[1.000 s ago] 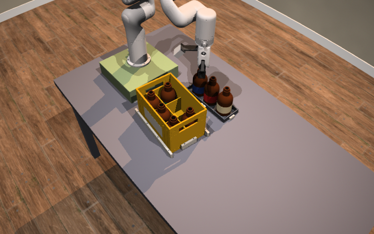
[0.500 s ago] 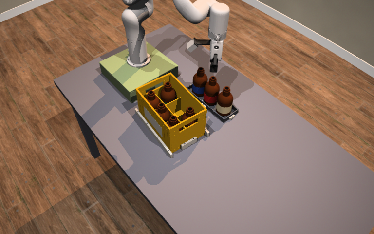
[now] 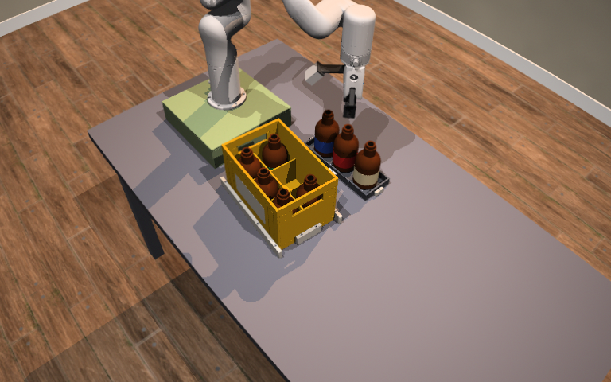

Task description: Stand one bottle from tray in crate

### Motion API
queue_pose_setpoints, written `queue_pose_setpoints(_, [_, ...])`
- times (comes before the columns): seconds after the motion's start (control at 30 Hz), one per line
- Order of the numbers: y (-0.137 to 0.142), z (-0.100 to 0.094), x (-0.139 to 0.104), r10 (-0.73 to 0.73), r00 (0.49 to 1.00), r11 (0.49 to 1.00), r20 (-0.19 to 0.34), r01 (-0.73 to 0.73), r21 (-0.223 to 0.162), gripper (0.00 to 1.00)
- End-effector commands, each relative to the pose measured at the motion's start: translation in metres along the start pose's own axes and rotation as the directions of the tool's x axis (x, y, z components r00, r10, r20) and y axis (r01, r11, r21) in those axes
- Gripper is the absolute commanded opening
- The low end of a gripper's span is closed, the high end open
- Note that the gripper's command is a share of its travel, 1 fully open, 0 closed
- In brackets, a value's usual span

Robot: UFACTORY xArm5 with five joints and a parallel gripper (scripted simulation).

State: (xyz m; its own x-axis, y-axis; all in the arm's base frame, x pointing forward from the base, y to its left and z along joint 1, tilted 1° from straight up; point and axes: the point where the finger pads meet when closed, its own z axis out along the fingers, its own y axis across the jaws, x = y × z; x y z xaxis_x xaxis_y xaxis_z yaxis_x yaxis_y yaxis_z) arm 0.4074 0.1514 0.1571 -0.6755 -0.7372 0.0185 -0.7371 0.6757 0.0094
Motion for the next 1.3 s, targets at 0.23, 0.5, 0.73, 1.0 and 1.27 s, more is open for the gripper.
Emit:
queue_pose_setpoints(0.23, [-0.001,0.000,-0.001,0.000,1.000,1.000,0.004,0.000,0.002,0.65])
queue_pose_setpoints(0.5, [-0.001,0.006,-0.001,0.000,1.000,1.000,0.004,0.000,0.002,0.65])
queue_pose_setpoints(0.73, [-0.001,0.012,-0.001,0.000,1.000,1.000,0.004,0.000,0.002,0.65])
queue_pose_setpoints(1.0, [-0.001,0.023,-0.002,0.000,1.000,1.000,0.004,0.000,0.002,0.65])
queue_pose_setpoints(1.27, [-0.002,0.031,-0.003,0.000,1.000,1.000,0.004,0.000,0.002,0.65])
